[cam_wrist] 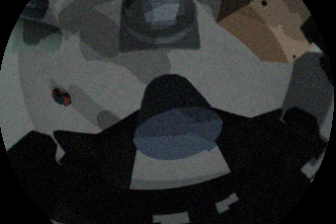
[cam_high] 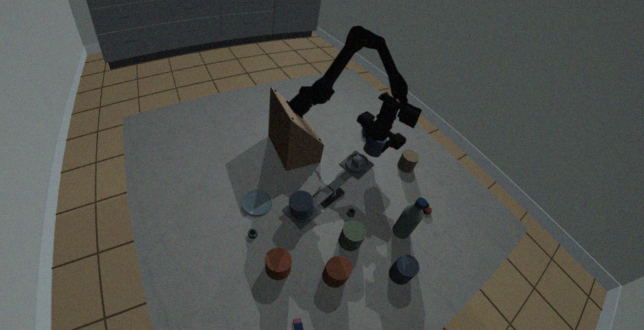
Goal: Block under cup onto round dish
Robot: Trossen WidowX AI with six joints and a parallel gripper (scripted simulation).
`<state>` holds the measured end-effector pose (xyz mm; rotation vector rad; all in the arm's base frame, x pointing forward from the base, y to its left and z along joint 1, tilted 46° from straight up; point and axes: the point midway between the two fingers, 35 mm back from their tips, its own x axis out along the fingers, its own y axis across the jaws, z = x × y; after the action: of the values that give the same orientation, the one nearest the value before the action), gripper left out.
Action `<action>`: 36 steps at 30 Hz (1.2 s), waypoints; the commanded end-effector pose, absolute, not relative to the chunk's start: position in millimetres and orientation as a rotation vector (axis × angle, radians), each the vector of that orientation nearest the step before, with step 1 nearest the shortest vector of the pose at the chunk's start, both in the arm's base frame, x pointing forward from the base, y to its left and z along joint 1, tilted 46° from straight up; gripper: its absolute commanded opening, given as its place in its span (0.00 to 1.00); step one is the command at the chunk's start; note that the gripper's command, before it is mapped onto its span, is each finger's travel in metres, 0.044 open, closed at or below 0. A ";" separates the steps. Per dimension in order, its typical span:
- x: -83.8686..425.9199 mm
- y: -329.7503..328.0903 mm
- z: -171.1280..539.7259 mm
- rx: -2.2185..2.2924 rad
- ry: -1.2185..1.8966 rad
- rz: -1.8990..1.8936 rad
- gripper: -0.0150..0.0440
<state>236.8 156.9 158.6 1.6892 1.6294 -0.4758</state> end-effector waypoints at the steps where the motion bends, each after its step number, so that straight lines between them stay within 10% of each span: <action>1: 230.8 171.3 163.9 1.714 1.627 -0.462 0.25; 29: 238.3 213.3 124.5 1.717 1.629 -0.459 0.25; 36: 236.4 210.8 126.9 1.708 1.638 -0.457 0.57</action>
<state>236.4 210.7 126.6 1.7099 1.6373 -0.4585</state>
